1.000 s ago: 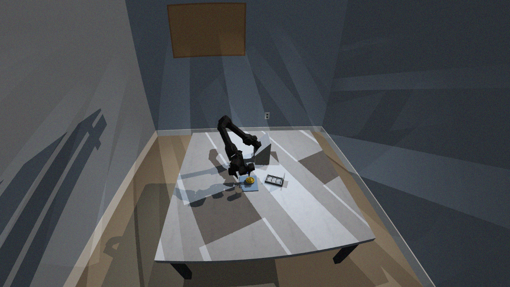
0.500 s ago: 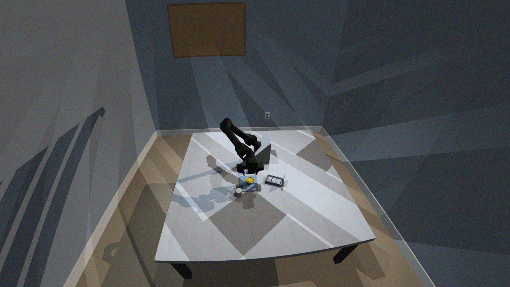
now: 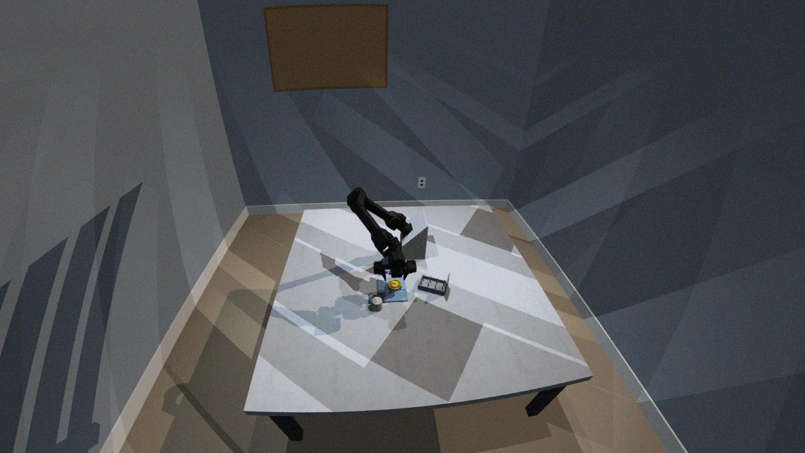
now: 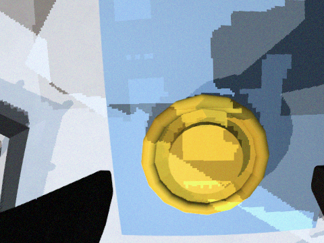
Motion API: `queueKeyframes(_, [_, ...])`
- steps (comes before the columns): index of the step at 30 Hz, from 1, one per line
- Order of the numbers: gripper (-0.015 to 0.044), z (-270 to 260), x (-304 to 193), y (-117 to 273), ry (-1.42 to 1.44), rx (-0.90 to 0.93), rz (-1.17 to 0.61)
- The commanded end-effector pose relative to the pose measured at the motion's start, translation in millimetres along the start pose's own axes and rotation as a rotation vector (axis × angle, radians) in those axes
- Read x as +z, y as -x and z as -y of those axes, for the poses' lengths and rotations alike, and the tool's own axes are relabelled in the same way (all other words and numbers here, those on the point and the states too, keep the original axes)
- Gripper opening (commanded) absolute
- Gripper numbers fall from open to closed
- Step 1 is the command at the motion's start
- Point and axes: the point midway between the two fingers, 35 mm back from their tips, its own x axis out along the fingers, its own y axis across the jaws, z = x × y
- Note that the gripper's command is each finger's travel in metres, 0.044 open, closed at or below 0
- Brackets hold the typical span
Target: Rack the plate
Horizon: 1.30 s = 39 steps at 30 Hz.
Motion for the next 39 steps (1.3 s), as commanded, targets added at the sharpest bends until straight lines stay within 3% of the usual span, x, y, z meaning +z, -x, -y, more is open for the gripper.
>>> queueKeyframes(1, [0.04, -0.7, -2.8, -9.9, 0.011, -0.006, -0.009])
queueKeyframes(24, [0.04, -0.2, -5.0, -44.1, 0.011, -0.01, -0.009])
queueKeyframes(26, [0.0362, -0.2, -5.0, -44.1, 0.011, -0.01, -0.009])
queueKeyframes(33, [0.0362, -0.2, -5.0, -44.1, 0.011, -0.01, -0.009])
queueKeyframes(39, [0.0322, -0.2, -5.0, -44.1, 0.011, -0.01, -0.009])
